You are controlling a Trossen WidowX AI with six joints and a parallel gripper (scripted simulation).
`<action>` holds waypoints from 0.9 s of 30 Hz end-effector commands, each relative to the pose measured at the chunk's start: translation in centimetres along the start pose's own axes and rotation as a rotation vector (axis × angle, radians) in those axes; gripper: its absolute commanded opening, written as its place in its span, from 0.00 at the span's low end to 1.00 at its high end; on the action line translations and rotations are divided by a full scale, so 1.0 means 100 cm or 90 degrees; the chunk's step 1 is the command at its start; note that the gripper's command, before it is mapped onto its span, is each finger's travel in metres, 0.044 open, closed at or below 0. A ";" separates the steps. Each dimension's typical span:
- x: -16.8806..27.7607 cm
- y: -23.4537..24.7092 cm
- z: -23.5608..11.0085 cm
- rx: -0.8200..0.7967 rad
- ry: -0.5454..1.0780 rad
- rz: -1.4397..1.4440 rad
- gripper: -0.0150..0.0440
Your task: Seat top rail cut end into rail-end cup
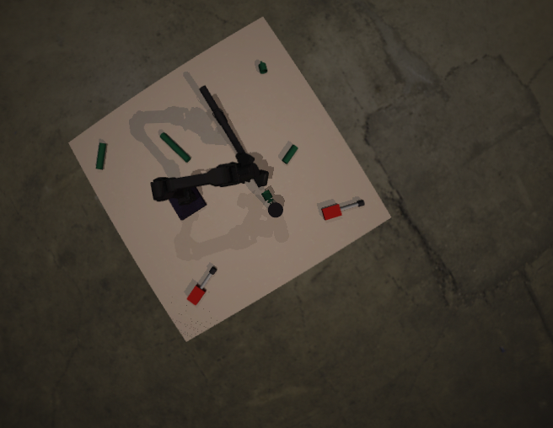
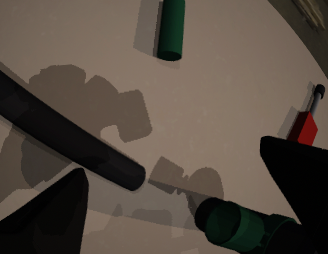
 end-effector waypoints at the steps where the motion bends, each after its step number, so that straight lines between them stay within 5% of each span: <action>1: -0.033 0.042 -0.046 0.019 0.000 0.439 1.00; 6: -0.037 0.049 -0.053 0.021 -0.004 0.557 1.00; 27: -0.037 0.049 -0.054 0.022 -0.004 0.559 1.00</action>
Point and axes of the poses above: the point midway between the two fingers, 35 mm back from their tips, its own z axis out along the fingers, its own y axis across the jaws, x = y × z, the point moved 4 cm from there along -z, back along the fingers, and after that the axes turned 14 degrees about z, right-handed, at the moved point
